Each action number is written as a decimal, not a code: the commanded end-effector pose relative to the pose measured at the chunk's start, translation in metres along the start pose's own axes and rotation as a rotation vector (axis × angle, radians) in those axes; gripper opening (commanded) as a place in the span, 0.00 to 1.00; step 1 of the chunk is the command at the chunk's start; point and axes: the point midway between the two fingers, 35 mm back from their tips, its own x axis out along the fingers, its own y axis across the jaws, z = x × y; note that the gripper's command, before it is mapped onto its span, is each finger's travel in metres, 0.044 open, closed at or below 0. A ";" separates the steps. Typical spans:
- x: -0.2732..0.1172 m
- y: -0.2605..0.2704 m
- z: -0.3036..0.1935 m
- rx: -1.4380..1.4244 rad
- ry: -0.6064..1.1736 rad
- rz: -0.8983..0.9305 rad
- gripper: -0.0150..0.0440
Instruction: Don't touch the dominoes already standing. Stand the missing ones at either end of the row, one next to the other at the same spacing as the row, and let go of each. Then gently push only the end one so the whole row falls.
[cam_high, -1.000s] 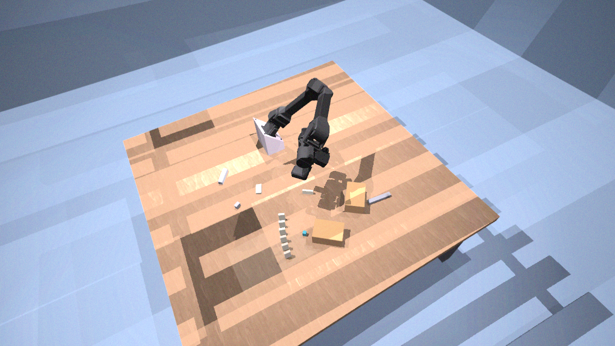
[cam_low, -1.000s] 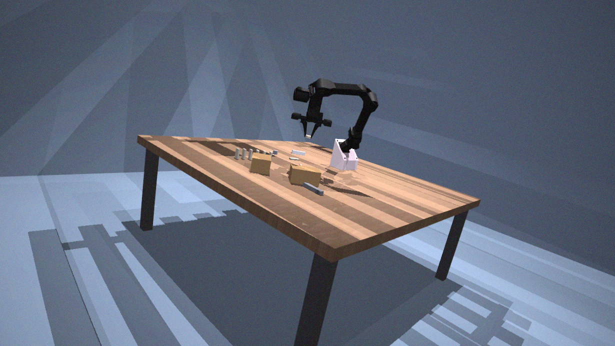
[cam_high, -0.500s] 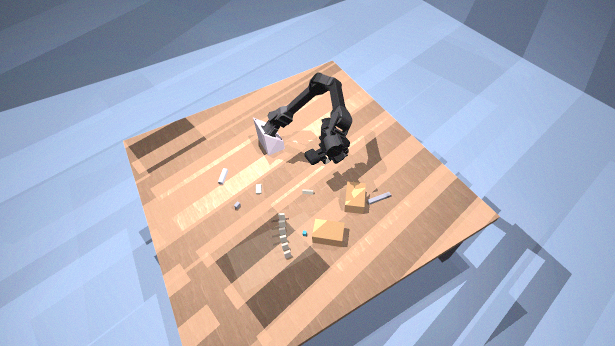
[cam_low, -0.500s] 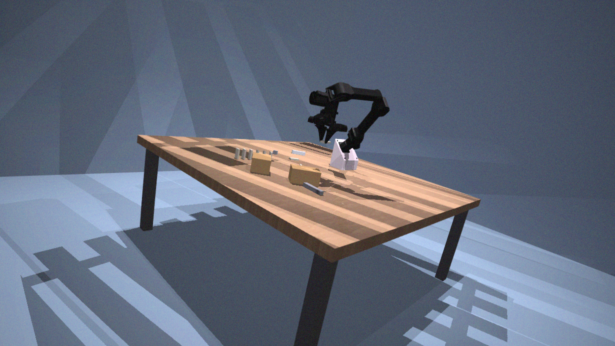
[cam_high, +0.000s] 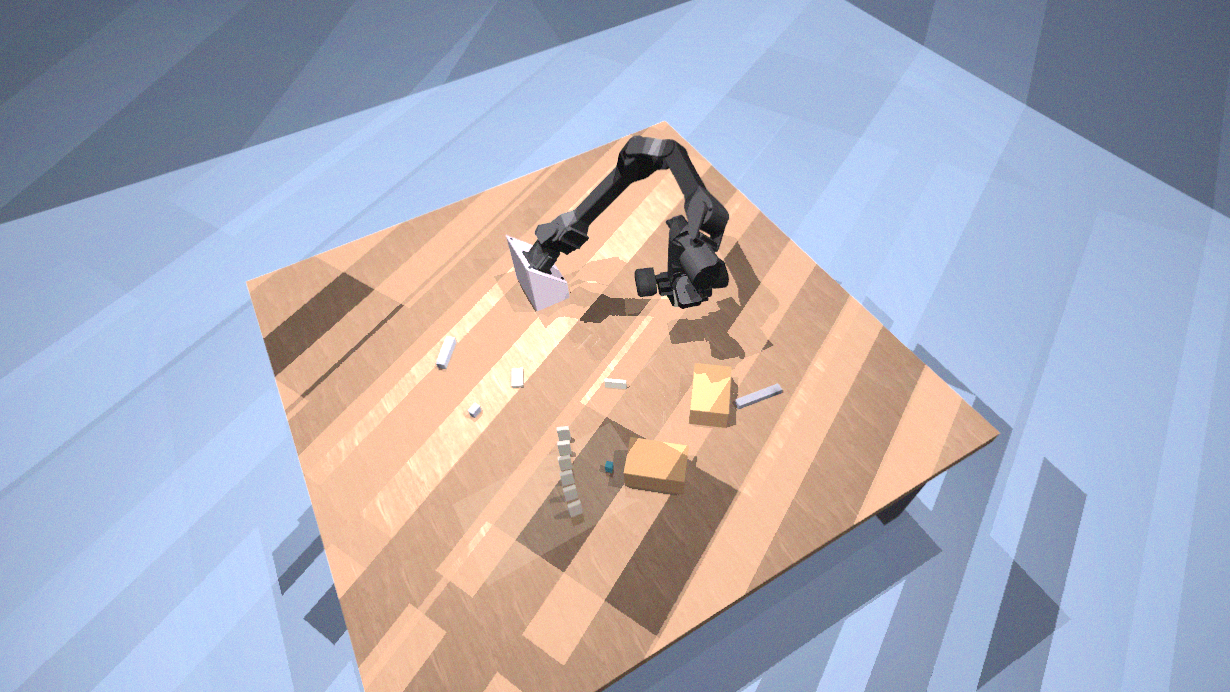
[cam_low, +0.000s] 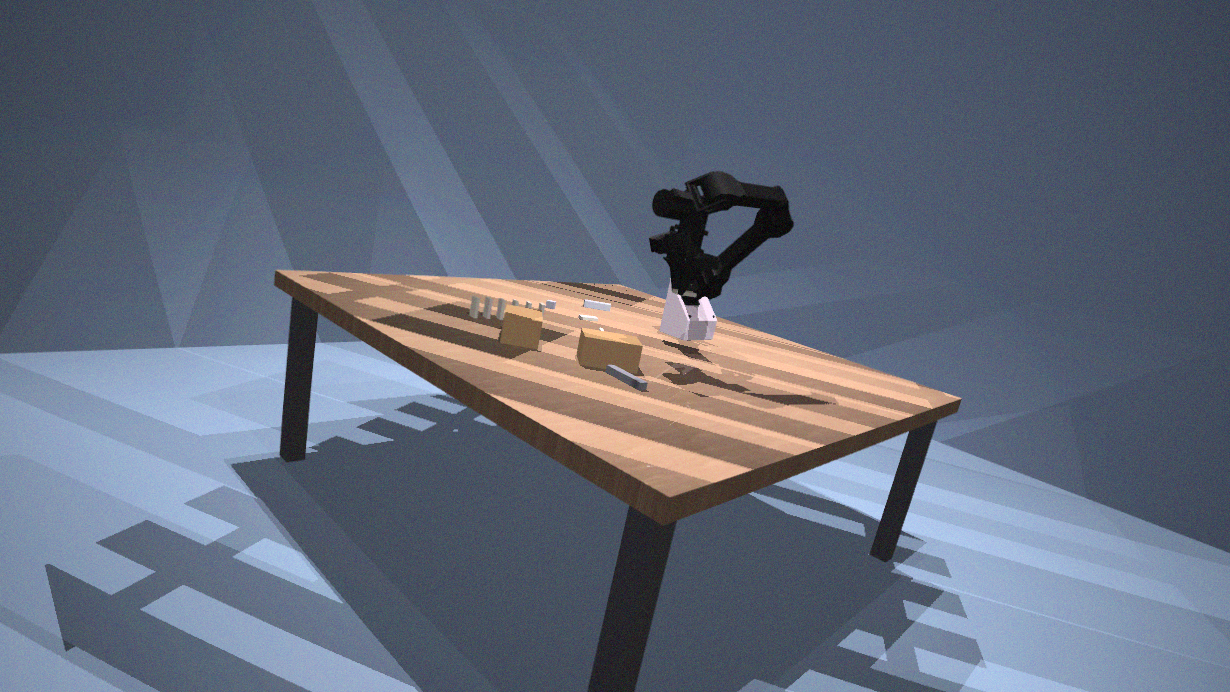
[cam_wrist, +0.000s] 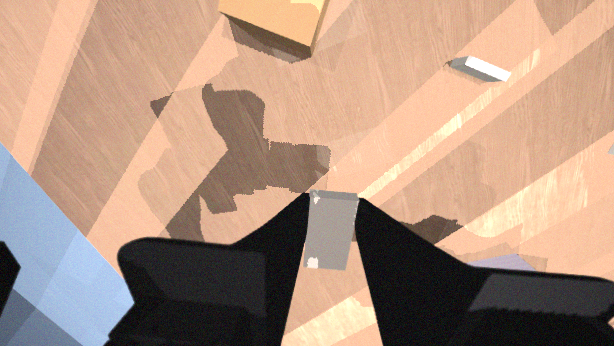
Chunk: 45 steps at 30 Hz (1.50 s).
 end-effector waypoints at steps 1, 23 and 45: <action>0.001 0.002 -0.002 0.018 0.001 -0.002 0.44; 0.054 -0.027 0.008 -0.113 -0.393 -0.425 0.44; 0.060 -0.010 0.008 -0.127 -1.027 -0.427 0.44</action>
